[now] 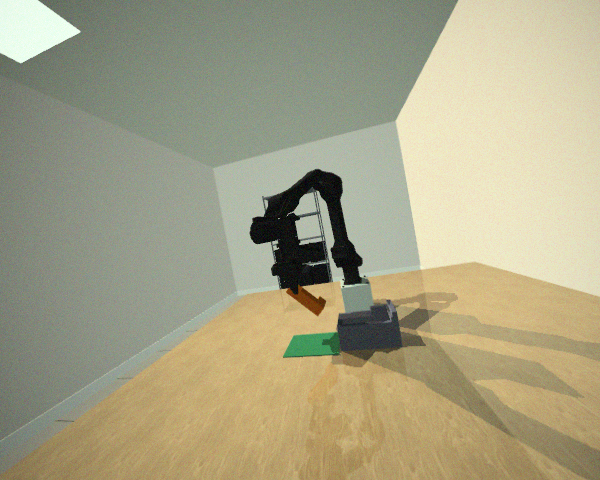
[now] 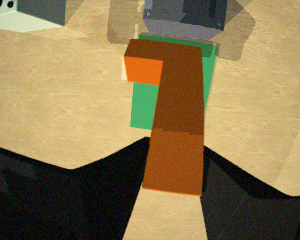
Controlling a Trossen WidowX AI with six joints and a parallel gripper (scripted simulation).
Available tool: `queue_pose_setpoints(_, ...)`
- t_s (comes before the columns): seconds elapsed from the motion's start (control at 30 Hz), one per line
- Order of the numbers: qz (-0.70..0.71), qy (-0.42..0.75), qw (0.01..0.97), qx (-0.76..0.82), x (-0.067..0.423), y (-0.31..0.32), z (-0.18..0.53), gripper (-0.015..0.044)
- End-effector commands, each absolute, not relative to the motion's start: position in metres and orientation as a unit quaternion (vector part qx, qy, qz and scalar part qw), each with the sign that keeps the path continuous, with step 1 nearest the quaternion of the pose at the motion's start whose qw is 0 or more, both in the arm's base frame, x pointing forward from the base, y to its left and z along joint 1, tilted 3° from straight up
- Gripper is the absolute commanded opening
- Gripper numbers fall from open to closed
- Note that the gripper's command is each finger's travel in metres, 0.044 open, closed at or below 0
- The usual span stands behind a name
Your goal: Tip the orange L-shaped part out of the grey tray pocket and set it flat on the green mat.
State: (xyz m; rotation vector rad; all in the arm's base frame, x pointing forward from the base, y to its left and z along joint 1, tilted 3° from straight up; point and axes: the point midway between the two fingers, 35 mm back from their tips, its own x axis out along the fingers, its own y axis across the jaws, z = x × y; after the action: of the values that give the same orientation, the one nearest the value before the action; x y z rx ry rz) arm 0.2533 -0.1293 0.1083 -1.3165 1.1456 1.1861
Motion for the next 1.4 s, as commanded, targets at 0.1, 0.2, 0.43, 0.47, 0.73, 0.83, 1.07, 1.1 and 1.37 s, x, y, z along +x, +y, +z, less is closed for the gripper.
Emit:
queue_pose_setpoints(0.1,0.491,0.469,0.493,-0.544,0.255,-0.130,0.101,0.0000)
queue_pose_setpoints(0.2,0.491,0.469,0.493,-0.544,0.256,-0.131,0.096,0.0000)
queue_pose_setpoints(0.43,0.491,0.469,0.493,-0.544,0.256,-0.131,0.085,0.0000)
queue_pose_setpoints(0.47,0.491,0.469,0.493,-0.544,0.256,-0.131,0.084,0.0000)
queue_pose_setpoints(0.73,0.491,0.469,0.493,-0.544,0.257,-0.131,0.072,0.0000)
queue_pose_setpoints(0.83,0.491,0.469,0.493,-0.544,0.258,-0.131,0.067,0.0000)
queue_pose_setpoints(1.07,0.491,0.469,0.493,-0.544,0.258,-0.132,0.057,0.0000)
queue_pose_setpoints(1.1,0.491,0.469,0.493,-0.544,0.259,-0.132,0.055,0.0000)
queue_pose_setpoints(1.37,0.491,0.469,0.493,-0.544,0.259,-0.132,0.043,0.0000)
